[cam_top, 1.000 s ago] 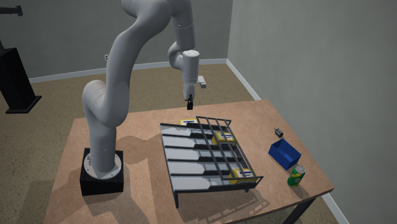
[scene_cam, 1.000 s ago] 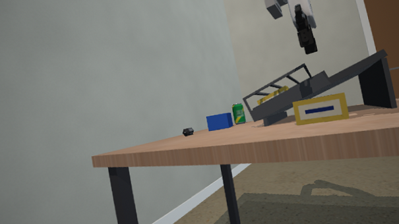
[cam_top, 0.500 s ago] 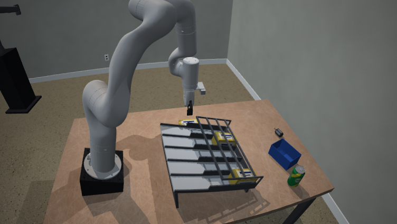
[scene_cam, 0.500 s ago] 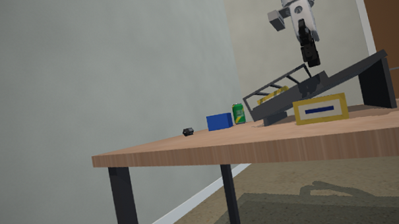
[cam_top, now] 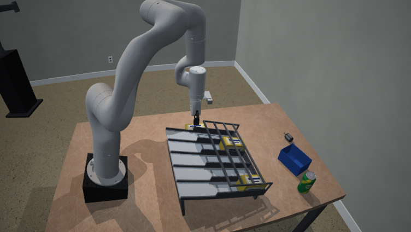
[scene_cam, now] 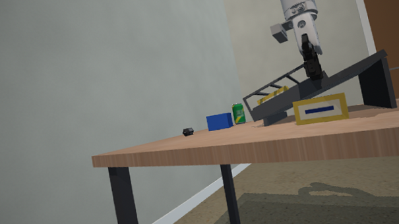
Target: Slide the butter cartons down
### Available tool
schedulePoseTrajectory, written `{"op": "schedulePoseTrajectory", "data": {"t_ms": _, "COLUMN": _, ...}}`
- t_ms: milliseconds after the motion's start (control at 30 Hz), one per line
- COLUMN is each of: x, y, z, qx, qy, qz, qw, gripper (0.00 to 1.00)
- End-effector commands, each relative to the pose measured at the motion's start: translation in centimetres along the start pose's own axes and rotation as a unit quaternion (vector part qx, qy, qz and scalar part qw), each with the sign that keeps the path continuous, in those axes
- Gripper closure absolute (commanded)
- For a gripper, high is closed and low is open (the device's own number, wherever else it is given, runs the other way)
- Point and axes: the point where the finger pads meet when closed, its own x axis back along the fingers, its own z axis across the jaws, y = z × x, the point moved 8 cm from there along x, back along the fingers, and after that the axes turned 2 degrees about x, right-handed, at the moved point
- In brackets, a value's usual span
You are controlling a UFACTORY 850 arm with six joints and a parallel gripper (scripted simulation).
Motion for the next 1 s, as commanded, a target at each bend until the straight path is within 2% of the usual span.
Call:
{"op": "schedulePoseTrajectory", "data": {"t_ms": 0, "x": -1.6, "y": -0.1, "z": 0.0, "qx": 0.000, "qy": 0.000, "qz": 0.002, "qw": 1.000, "gripper": 0.10}}
{"op": "schedulePoseTrajectory", "data": {"t_ms": 133, "x": -3.2, "y": -0.2, "z": 0.0, "qx": 0.000, "qy": 0.000, "qz": 0.002, "qw": 1.000, "gripper": 0.10}}
{"op": "schedulePoseTrajectory", "data": {"t_ms": 200, "x": -3.2, "y": -0.2, "z": 0.0, "qx": 0.000, "qy": 0.000, "qz": 0.002, "qw": 1.000, "gripper": 0.10}}
{"op": "schedulePoseTrajectory", "data": {"t_ms": 233, "x": -2.2, "y": -0.1, "z": 0.0, "qx": 0.000, "qy": -0.001, "qz": 0.000, "qw": 1.000, "gripper": 0.10}}
{"op": "schedulePoseTrajectory", "data": {"t_ms": 700, "x": -6.1, "y": -0.3, "z": 0.2, "qx": 0.000, "qy": -0.001, "qz": 0.000, "qw": 1.000, "gripper": 0.10}}
{"op": "schedulePoseTrajectory", "data": {"t_ms": 767, "x": -6.1, "y": -0.3, "z": 0.2, "qx": 0.000, "qy": -0.001, "qz": 0.000, "qw": 1.000, "gripper": 0.10}}
{"op": "schedulePoseTrajectory", "data": {"t_ms": 800, "x": -5.3, "y": -0.3, "z": 0.2, "qx": -0.001, "qy": 0.000, "qz": -0.002, "qw": 1.000, "gripper": 0.10}}
{"op": "schedulePoseTrajectory", "data": {"t_ms": 967, "x": -5.6, "y": -0.2, "z": 0.0, "qx": -0.005, "qy": 0.008, "qz": 0.002, "qw": 1.000, "gripper": 0.10}}
